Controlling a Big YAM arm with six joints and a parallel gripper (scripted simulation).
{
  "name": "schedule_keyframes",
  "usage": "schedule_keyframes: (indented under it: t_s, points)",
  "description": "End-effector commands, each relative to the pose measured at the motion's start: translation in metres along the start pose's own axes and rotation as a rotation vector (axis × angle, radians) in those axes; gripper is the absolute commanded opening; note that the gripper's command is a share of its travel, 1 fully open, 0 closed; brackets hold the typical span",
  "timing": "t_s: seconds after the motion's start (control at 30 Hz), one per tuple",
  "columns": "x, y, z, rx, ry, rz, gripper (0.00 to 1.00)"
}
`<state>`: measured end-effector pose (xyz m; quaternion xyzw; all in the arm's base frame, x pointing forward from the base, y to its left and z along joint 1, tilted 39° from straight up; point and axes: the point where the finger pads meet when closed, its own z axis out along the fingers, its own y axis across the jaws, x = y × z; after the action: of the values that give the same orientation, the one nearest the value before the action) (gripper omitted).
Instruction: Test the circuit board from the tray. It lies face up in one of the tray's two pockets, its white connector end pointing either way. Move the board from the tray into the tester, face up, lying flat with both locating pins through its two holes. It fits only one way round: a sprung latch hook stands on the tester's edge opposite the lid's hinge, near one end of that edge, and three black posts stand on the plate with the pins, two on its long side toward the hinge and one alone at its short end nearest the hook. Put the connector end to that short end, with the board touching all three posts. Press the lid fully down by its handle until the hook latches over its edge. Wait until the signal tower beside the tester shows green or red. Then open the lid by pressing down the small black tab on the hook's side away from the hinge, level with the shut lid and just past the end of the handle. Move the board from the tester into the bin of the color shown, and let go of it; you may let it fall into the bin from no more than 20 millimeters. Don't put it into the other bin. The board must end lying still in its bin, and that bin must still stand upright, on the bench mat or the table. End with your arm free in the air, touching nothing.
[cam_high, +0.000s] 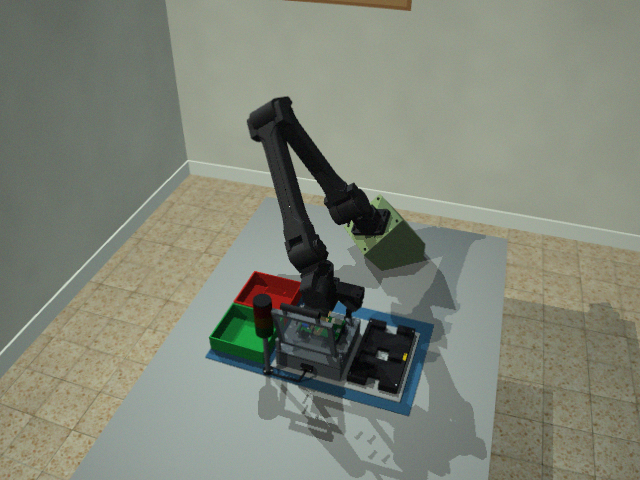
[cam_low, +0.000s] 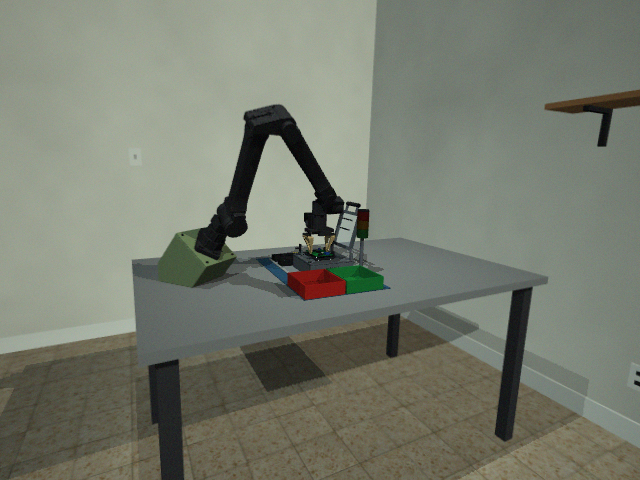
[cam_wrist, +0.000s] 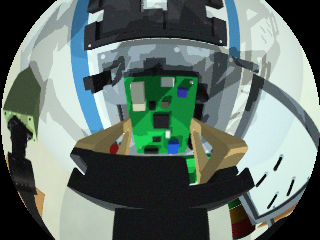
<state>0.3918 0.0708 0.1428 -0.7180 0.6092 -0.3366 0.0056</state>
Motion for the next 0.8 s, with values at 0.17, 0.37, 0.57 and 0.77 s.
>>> schedule_keyframes:
  t_s: [0.17,0.37,0.57,0.77]
  points:
    - [0.0013,-0.0082,0.0046,0.0,0.0,0.004,0.72]
    - [0.0013,-0.0082,0.0046,0.0,0.0,0.004,0.72]
    - [0.0015,-0.0102,0.0043,0.004,-0.001,0.006,0.72]
    - [0.0016,-0.0098,0.0043,0.001,0.0,0.005,0.72]
